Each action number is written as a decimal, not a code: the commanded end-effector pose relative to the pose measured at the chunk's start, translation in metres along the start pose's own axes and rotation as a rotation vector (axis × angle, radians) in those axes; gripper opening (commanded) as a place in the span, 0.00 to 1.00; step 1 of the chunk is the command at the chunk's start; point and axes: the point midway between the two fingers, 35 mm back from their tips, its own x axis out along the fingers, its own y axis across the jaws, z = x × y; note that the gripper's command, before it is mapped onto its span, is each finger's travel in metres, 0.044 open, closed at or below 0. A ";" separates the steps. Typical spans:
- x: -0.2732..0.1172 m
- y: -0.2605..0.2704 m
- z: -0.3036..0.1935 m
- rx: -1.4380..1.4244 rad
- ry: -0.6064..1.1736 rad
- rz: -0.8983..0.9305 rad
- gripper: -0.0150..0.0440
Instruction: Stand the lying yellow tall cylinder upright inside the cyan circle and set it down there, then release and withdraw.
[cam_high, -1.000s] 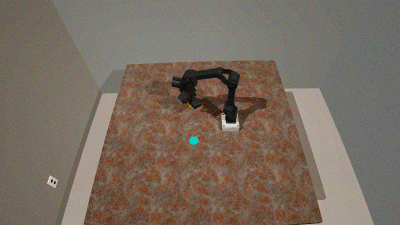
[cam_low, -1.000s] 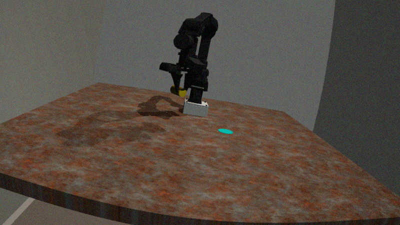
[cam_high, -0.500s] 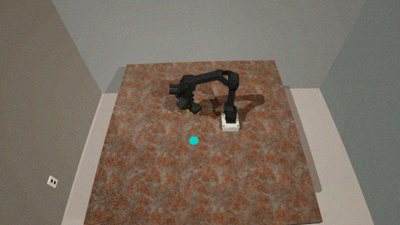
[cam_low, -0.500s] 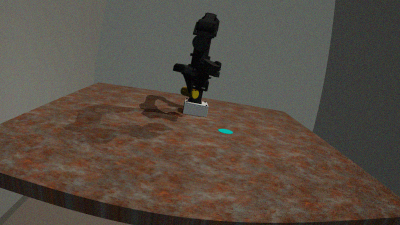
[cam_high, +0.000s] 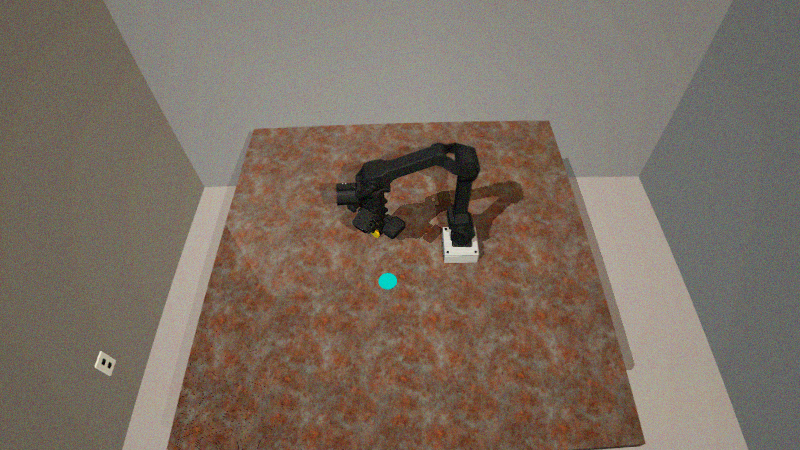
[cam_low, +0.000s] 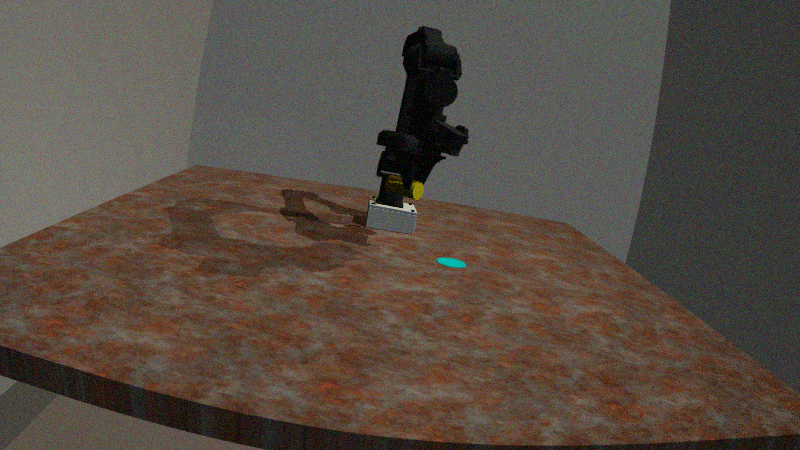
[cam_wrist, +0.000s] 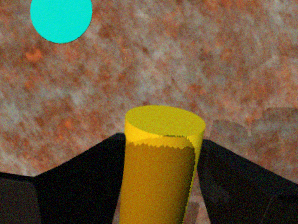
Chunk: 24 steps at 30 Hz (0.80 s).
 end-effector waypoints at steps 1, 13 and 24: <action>-0.003 0.009 0.010 -0.035 -0.006 0.003 0.43; -0.007 0.039 0.035 -0.152 -0.006 0.016 0.43; -0.011 0.070 0.053 -0.259 -0.005 0.028 0.43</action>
